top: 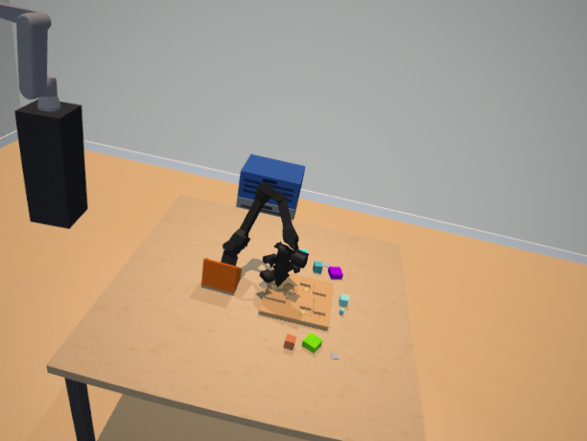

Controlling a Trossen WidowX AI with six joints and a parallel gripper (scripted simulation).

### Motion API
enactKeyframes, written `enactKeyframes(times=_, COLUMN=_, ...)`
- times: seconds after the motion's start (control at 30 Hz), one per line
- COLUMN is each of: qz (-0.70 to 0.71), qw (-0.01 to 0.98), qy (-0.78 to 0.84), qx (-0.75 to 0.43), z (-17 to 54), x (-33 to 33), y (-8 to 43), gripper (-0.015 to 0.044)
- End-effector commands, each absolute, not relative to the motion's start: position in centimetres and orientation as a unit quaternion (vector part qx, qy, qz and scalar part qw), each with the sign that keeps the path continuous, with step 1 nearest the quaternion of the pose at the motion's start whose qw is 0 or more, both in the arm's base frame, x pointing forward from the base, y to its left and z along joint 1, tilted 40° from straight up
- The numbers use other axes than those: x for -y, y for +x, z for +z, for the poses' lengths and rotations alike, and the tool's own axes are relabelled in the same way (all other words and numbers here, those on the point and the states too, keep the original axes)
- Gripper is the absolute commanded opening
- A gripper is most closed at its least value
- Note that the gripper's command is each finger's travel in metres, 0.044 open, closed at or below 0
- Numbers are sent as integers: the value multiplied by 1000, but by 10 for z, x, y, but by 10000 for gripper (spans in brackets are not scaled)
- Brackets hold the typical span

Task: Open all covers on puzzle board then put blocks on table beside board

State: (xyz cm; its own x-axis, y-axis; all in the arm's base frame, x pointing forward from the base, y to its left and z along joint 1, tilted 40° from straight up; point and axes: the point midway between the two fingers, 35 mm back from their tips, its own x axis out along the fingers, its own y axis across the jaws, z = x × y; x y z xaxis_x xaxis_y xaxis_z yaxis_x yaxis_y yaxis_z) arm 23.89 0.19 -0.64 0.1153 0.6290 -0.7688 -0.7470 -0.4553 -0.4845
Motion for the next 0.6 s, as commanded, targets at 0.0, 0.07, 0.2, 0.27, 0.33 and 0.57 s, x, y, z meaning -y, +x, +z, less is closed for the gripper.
enactKeyframes(times=0.0, qz=665, qw=519, qy=-535, qx=-54, z=-11, x=-2, y=233, gripper=0)
enactKeyframes(times=0.07, qz=665, qw=519, qy=-535, qx=-54, z=-13, x=0, y=230, gripper=0)
enactKeyframes(times=0.2, qz=665, qw=519, qy=-535, qx=-54, z=-16, x=2, y=227, gripper=0)
enactKeyframes(times=0.27, qz=665, qw=519, qy=-535, qx=-54, z=-16, x=2, y=226, gripper=0)
enactKeyframes(times=0.33, qz=665, qw=519, qy=-534, qx=-54, z=-16, x=2, y=226, gripper=0)
enactKeyframes(times=0.57, qz=665, qw=519, qy=-535, qx=-54, z=-16, x=2, y=226, gripper=0)
